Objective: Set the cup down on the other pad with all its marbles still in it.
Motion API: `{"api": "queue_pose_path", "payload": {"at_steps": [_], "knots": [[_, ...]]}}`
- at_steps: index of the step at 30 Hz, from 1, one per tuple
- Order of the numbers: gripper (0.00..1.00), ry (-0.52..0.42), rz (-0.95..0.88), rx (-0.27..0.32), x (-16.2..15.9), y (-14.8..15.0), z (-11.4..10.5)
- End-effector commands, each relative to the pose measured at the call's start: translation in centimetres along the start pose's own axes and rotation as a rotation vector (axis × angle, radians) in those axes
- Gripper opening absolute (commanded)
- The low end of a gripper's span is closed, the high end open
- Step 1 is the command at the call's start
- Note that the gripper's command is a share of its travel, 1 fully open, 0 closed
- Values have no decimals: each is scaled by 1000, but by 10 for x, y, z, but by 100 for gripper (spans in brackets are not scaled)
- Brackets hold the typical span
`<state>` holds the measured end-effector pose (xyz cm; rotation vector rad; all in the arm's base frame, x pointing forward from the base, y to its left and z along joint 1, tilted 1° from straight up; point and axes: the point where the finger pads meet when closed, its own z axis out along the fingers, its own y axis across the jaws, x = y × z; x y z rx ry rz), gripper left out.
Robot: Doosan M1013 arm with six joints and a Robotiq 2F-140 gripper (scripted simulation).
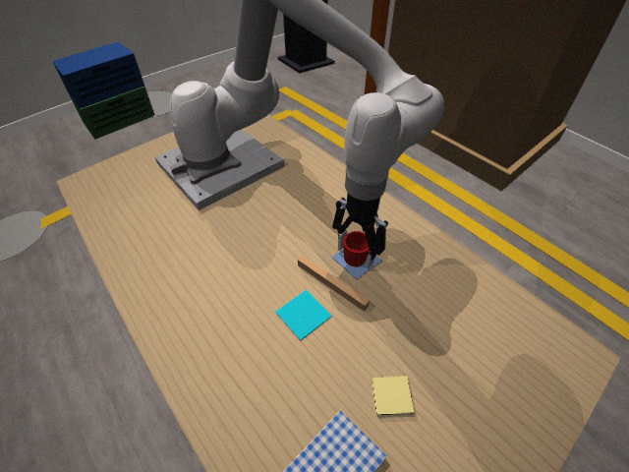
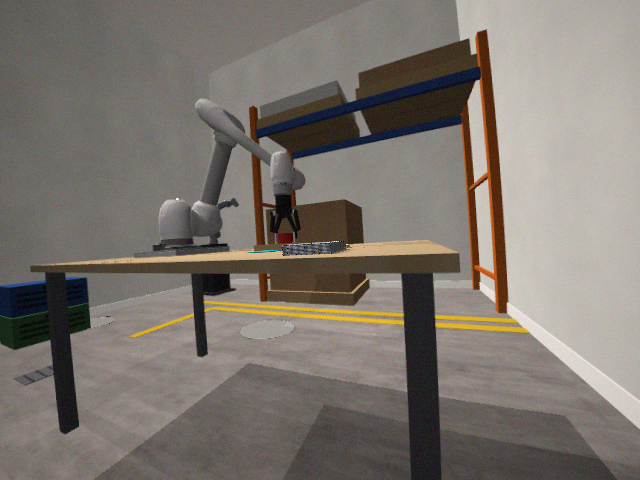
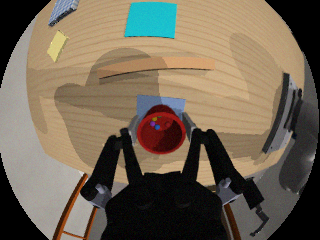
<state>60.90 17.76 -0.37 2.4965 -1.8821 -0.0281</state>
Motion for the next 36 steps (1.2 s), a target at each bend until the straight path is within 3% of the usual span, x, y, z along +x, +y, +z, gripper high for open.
{"api": "queue_pose_path", "payload": {"at_steps": [1, 36], "knots": [[58, 0, 0, 0, 0, 0, 0], [55, 0, 0, 0, 0, 0, 0]]}}
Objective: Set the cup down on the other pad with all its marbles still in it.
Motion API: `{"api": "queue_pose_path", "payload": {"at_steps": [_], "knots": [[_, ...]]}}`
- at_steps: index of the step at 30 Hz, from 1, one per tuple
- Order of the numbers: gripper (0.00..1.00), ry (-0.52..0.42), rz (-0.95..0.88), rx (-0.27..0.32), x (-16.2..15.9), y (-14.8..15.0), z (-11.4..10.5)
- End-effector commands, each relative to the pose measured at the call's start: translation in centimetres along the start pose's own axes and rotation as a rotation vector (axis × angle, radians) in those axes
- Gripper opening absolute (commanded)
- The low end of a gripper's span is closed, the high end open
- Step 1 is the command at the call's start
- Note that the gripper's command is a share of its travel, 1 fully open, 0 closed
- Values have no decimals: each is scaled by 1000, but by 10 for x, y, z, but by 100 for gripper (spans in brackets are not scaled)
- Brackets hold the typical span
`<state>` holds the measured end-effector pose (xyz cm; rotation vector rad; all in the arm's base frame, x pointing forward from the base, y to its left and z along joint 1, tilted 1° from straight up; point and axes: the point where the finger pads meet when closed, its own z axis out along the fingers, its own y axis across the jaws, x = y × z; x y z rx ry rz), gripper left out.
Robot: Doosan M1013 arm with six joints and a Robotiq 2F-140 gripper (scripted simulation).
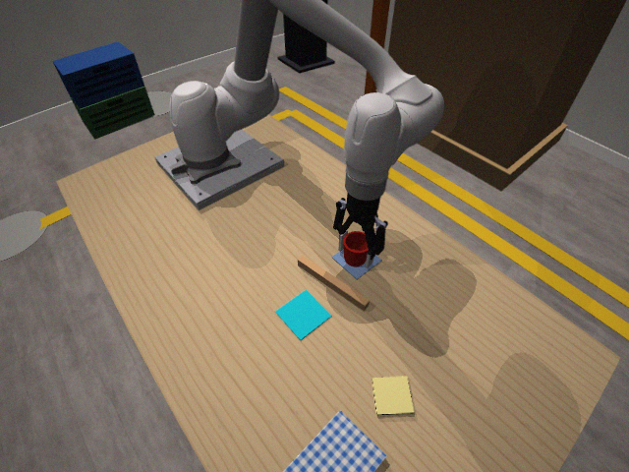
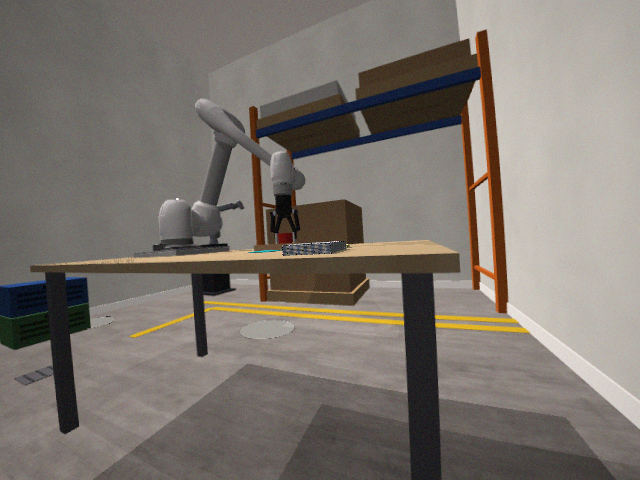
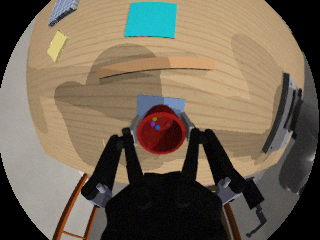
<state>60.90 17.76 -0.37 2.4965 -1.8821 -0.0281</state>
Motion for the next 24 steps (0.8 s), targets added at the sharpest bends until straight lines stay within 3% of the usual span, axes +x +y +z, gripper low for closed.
{"api": "queue_pose_path", "payload": {"at_steps": [1, 24], "knots": [[54, 0, 0, 0, 0, 0, 0], [52, 0, 0, 0, 0, 0, 0]]}}
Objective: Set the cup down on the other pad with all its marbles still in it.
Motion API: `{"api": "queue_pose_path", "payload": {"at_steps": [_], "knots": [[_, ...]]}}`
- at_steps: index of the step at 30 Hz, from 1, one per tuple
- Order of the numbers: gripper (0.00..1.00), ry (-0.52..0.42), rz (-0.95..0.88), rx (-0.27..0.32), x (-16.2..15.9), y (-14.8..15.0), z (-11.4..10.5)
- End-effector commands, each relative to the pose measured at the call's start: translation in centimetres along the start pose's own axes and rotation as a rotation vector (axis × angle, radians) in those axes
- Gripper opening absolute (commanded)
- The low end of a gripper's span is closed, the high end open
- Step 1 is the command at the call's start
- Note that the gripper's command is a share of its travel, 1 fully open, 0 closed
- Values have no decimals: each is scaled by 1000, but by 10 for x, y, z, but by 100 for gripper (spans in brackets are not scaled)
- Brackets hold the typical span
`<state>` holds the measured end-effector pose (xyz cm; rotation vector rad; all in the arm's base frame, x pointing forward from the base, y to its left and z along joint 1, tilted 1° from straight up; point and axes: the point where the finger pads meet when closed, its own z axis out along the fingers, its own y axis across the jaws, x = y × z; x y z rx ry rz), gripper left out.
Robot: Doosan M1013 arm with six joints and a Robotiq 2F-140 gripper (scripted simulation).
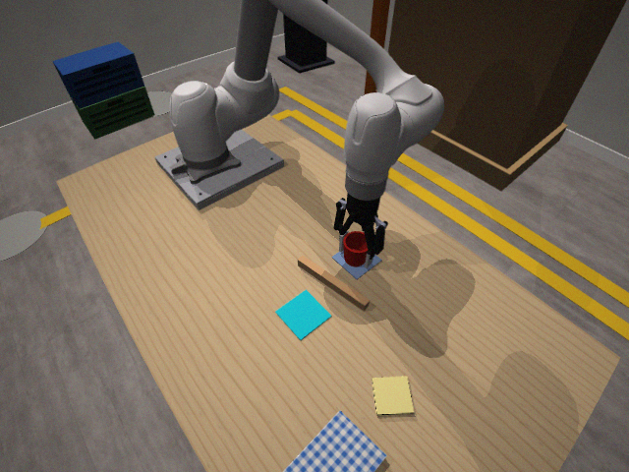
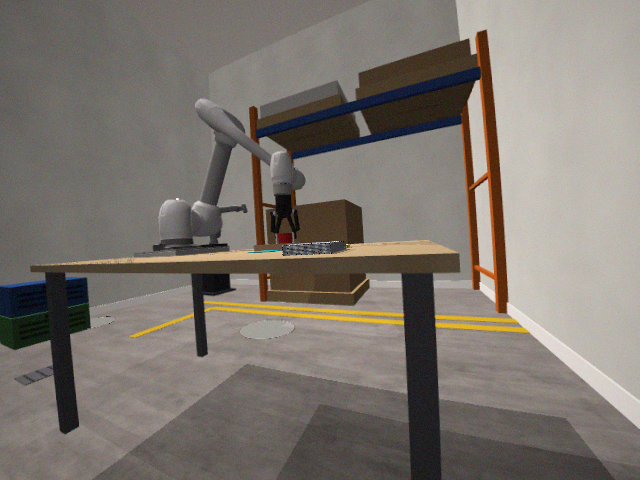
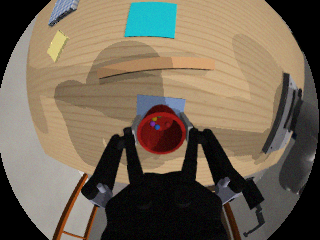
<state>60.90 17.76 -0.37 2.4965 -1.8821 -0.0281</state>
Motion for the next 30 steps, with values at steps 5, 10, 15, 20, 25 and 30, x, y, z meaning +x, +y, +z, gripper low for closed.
{"api": "queue_pose_path", "payload": {"at_steps": [5, 10, 15, 20, 25, 30], "knots": [[52, 0, 0, 0, 0, 0, 0], [51, 0, 0, 0, 0, 0, 0], [51, 0, 0, 0, 0, 0, 0], [50, 0, 0, 0, 0, 0, 0], [50, 0, 0, 0, 0, 0, 0], [49, 0, 0, 0, 0, 0, 0]]}}
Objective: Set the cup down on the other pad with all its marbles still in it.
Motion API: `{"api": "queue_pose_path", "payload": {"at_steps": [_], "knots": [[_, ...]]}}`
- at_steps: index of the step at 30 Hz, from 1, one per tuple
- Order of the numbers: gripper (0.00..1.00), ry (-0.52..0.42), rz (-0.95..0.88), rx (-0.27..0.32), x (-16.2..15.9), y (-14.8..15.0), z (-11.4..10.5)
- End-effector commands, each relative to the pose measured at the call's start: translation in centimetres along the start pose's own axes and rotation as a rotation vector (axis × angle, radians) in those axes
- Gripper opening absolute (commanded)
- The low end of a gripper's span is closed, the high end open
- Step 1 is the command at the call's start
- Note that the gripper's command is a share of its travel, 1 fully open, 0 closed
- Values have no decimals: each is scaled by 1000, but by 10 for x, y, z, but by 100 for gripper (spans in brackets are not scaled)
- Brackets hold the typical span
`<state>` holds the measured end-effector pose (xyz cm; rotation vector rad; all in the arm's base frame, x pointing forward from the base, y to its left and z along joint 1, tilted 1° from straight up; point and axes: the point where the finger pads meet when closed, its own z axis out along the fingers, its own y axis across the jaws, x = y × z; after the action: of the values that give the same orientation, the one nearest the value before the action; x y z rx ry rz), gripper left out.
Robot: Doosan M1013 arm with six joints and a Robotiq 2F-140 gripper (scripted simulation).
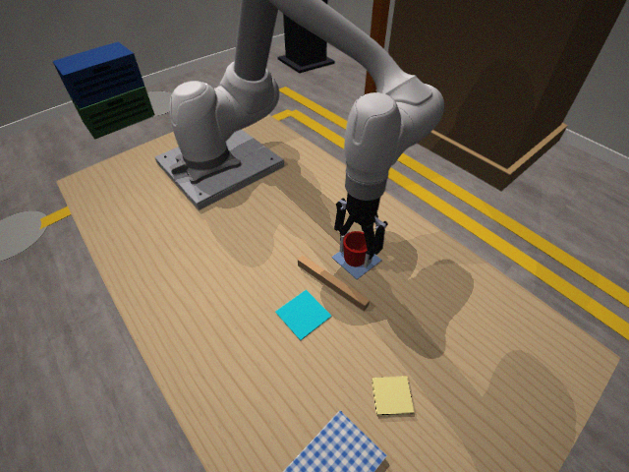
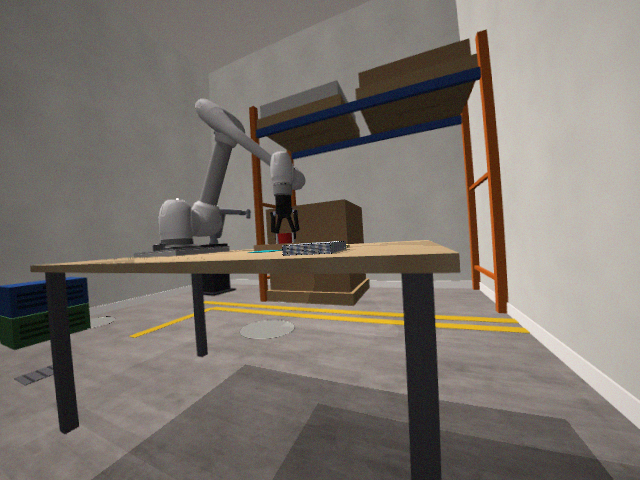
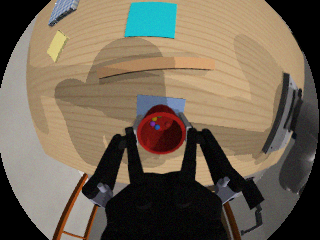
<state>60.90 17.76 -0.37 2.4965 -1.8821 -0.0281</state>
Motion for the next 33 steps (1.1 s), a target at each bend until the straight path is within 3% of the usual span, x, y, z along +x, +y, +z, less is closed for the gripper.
{"api": "queue_pose_path", "payload": {"at_steps": [1, 33], "knots": [[49, 0, 0, 0, 0, 0, 0], [49, 0, 0, 0, 0, 0, -8]]}}
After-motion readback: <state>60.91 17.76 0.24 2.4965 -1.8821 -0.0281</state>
